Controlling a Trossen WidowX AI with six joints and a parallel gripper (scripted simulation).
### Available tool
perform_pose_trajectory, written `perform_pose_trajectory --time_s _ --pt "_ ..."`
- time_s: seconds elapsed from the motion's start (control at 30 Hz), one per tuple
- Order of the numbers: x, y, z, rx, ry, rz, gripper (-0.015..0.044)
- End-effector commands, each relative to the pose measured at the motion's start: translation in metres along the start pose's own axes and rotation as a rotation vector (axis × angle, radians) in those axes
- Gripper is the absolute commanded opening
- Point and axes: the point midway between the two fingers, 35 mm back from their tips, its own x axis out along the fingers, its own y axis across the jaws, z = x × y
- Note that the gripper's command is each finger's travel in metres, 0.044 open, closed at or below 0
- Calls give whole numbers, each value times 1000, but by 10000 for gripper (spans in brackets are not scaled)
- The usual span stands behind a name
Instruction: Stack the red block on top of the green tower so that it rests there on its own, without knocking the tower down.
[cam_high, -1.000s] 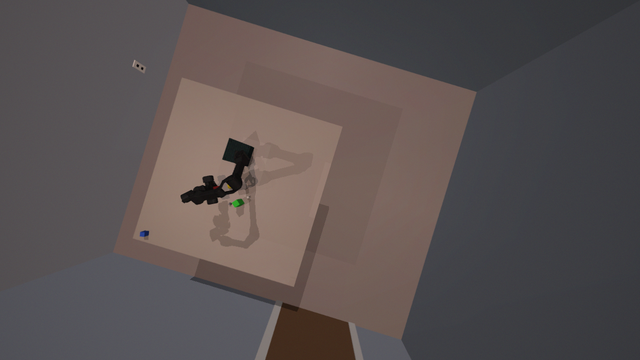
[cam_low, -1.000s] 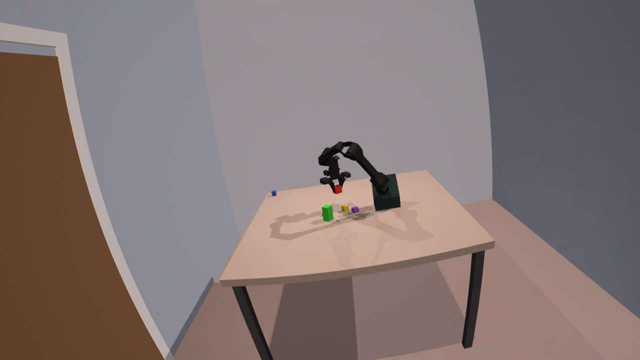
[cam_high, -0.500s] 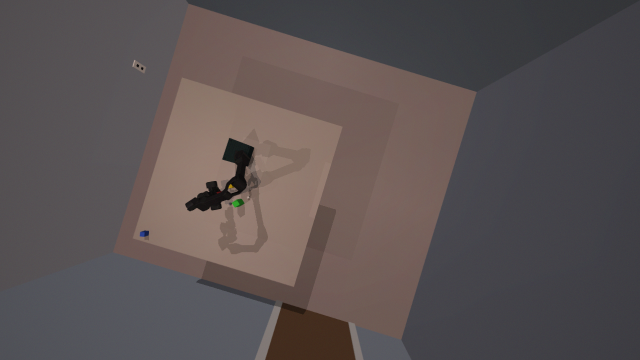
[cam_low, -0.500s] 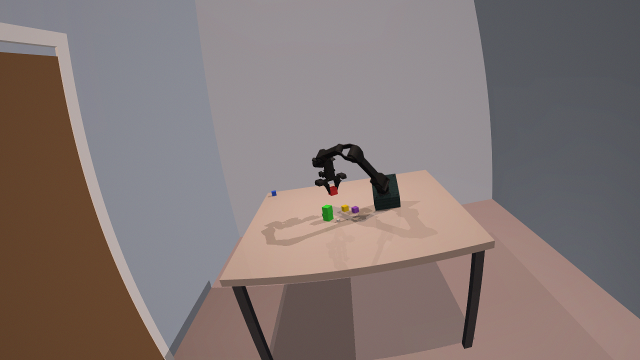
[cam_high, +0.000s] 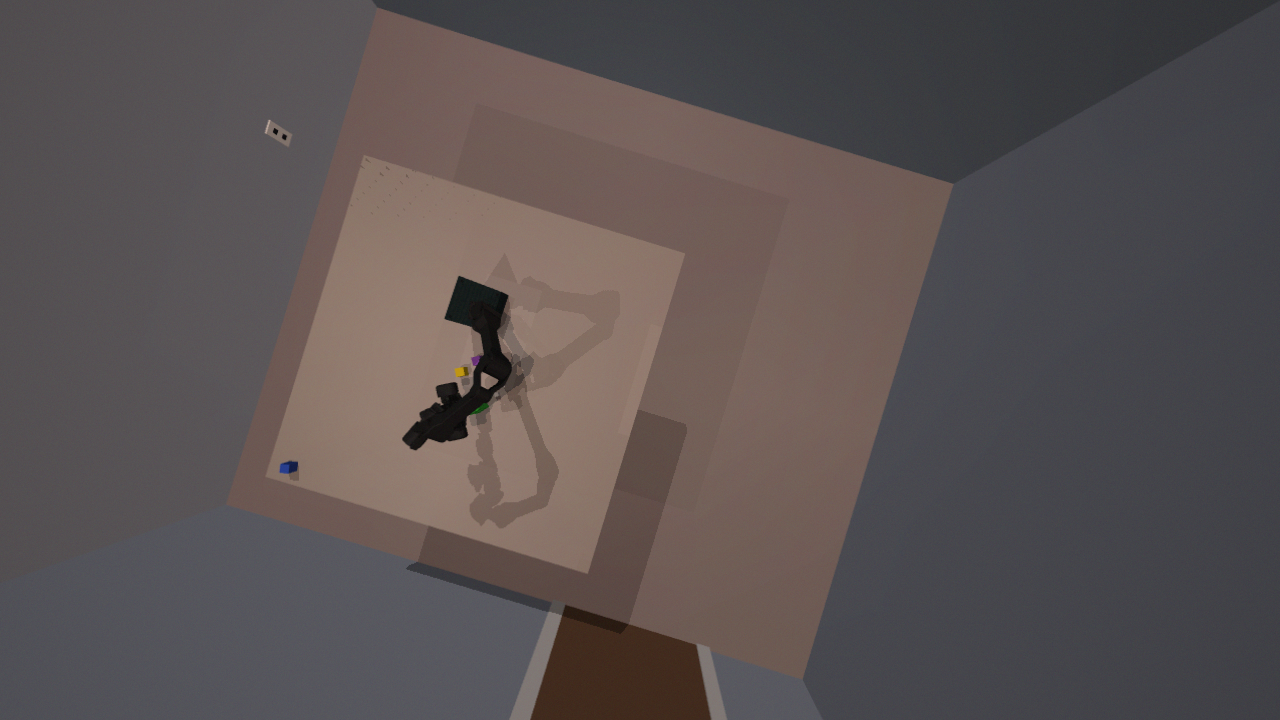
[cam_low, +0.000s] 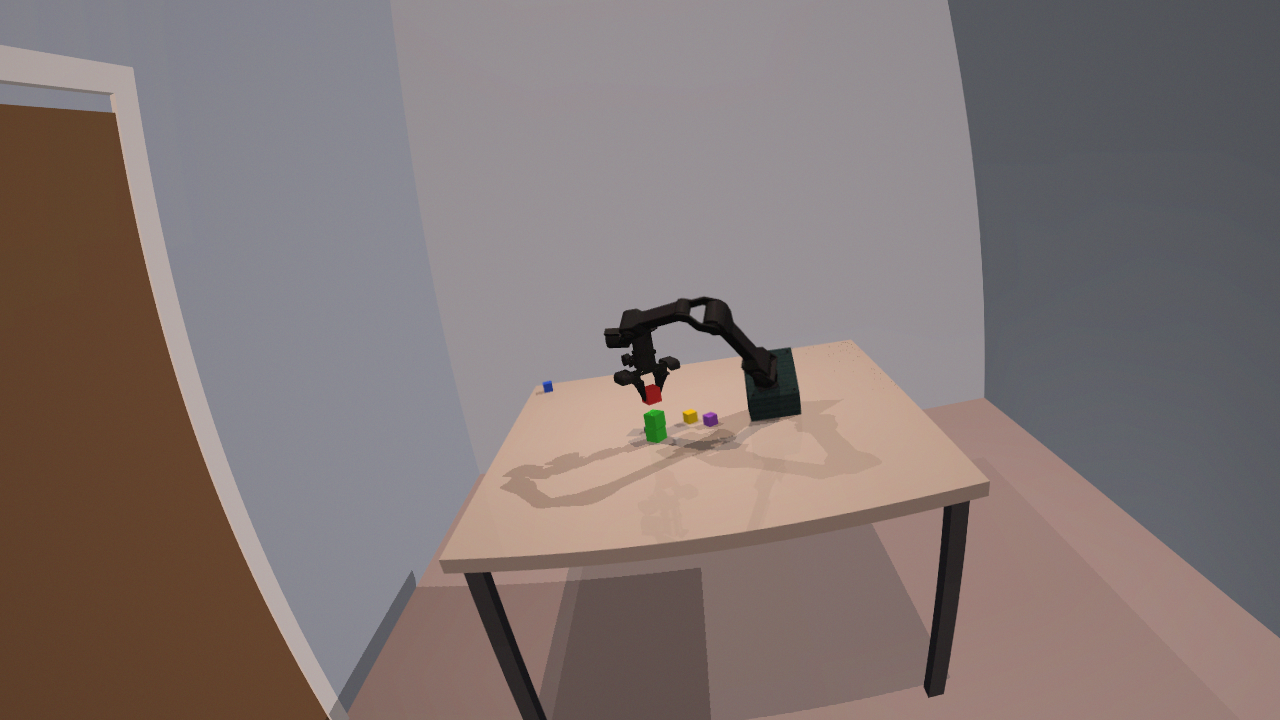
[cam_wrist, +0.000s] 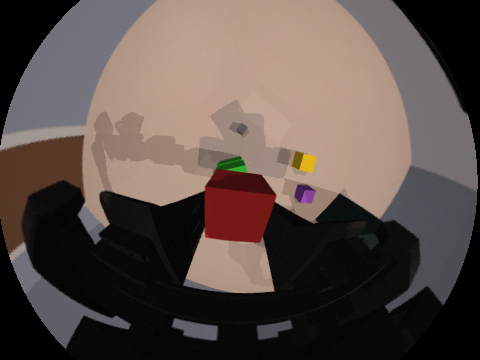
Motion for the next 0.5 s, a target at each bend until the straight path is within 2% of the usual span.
perform_pose_trajectory --time_s 0.0,0.47 --pt "-1 4 -4 11 3 6 0" --pt "31 4 -4 11 4 7 0"
